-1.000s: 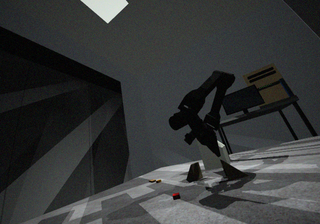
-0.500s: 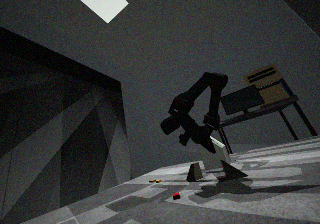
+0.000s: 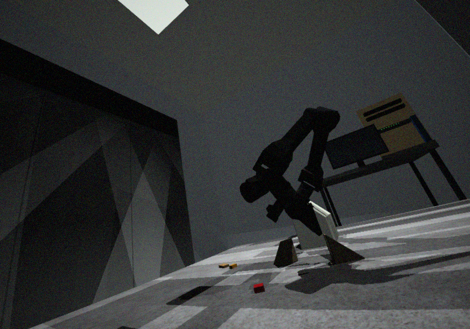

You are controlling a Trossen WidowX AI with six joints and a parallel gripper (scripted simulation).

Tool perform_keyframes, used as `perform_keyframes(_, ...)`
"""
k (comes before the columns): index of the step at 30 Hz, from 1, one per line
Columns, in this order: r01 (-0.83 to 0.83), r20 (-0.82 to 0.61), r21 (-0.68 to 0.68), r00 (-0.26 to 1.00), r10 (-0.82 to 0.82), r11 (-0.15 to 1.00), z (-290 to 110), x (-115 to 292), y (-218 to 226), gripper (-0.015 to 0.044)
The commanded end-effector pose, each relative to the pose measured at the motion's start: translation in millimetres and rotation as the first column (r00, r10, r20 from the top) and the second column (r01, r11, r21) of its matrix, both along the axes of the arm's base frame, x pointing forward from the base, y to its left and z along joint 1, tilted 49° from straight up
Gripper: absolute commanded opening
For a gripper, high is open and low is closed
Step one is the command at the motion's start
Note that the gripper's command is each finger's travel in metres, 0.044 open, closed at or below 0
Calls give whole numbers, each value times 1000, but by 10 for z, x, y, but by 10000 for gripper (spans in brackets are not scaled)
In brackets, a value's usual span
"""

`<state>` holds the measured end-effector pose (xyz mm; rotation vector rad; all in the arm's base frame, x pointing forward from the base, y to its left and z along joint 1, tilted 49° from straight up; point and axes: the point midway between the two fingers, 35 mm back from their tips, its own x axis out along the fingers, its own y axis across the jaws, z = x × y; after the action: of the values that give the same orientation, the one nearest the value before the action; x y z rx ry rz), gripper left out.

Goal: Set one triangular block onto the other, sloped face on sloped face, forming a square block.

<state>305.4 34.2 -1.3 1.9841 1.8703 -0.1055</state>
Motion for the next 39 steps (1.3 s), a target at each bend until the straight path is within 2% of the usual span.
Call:
perform_keyframes(1,4,-5,2,1000,-4,1000,-24,4,72,440)
perform_keyframes(39,0,-2,29,1000,0,1000,-143,37,663,440)
